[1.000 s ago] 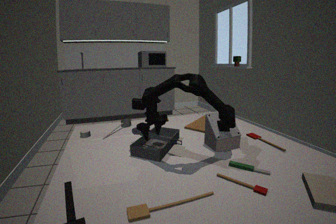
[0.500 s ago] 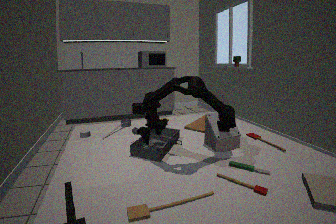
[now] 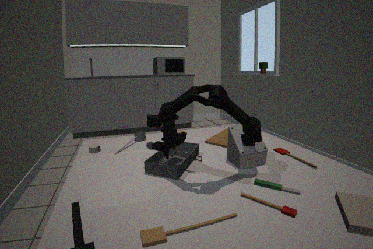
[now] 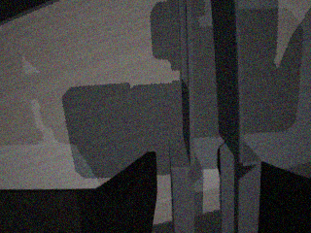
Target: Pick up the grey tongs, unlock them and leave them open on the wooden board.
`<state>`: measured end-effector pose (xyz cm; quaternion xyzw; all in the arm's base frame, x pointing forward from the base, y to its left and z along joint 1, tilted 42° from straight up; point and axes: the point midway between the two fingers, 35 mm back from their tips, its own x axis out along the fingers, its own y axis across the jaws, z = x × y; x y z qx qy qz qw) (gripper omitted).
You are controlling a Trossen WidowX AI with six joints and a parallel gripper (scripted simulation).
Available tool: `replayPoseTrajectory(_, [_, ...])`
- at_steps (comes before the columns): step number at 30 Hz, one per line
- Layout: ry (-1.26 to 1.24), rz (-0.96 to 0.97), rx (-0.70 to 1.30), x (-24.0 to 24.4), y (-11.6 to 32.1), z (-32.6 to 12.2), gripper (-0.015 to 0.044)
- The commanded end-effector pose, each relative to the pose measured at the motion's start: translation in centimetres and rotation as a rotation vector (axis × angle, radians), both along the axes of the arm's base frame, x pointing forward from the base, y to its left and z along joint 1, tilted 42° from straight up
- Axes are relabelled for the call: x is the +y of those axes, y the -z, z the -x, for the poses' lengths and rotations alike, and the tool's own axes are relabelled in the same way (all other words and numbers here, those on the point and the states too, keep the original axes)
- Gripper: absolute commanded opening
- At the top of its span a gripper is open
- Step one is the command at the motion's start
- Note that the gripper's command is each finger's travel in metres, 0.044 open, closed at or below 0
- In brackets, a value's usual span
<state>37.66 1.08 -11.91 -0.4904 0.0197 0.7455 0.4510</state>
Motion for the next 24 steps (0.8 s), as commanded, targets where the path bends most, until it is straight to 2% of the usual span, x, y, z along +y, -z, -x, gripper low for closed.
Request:
replayPoseTrajectory(1, [0.0,0.001,-0.001,-0.1,0.0,0.0,0.0098])
replayPoseTrajectory(12, [0.0,0.001,-0.001,-0.1,0.0,0.0,0.0025])
replayPoseTrajectory(19, [0.001,0.002,-0.001,-0.6,-0.6,-0.2,-0.015])
replayPoseTrajectory(24, [0.003,0.005,0.0,-4.6,-4.8,-1.4,-0.015])
